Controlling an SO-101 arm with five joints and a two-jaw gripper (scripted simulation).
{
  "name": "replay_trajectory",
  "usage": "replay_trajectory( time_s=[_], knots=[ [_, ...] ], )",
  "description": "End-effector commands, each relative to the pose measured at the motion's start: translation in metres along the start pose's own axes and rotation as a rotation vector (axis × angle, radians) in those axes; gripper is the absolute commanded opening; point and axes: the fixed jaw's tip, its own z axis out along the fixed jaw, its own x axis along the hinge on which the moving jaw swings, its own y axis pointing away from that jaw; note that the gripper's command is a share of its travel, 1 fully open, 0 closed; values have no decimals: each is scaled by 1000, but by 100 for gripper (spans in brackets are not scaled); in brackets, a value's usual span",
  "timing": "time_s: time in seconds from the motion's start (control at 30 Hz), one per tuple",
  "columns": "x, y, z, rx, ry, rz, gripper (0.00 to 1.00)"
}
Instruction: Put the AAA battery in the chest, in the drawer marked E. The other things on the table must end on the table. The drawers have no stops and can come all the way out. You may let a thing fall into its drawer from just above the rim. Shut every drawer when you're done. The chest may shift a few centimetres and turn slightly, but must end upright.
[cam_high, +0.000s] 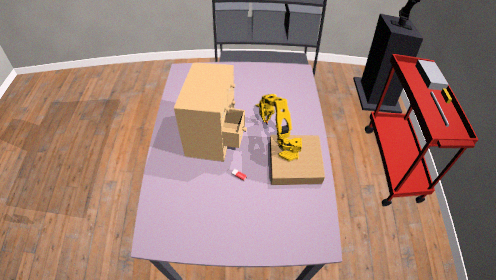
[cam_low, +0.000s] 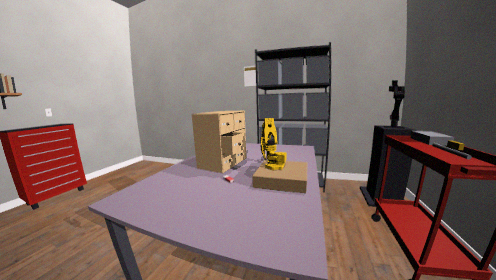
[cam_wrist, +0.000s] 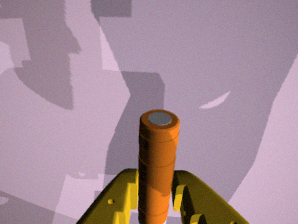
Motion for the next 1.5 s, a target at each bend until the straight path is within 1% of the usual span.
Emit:
replay_trajectory(
  time_s=[0.0, 0.03, 0.33, 0.6, 0.87, 1.1, 1.2, 1.47],
  knots=[
    [-3, -1, -12, 1, -21, 5, 0],
    [-3, -1, -12, 1, -21, 5, 0],
    [-1, 0, -33, 1, -21, 5, 0],
    [-1, 0, -33, 1, -21, 5, 0],
    [24, 21, -35, 2, -21, -34, 0],
    [50, 36, -32, 3, -22, -68, 0],
    [52, 37, -32, 3, -22, -71, 0],
    [52, 37, -32, 3, -22, -71, 0]
  ],
)
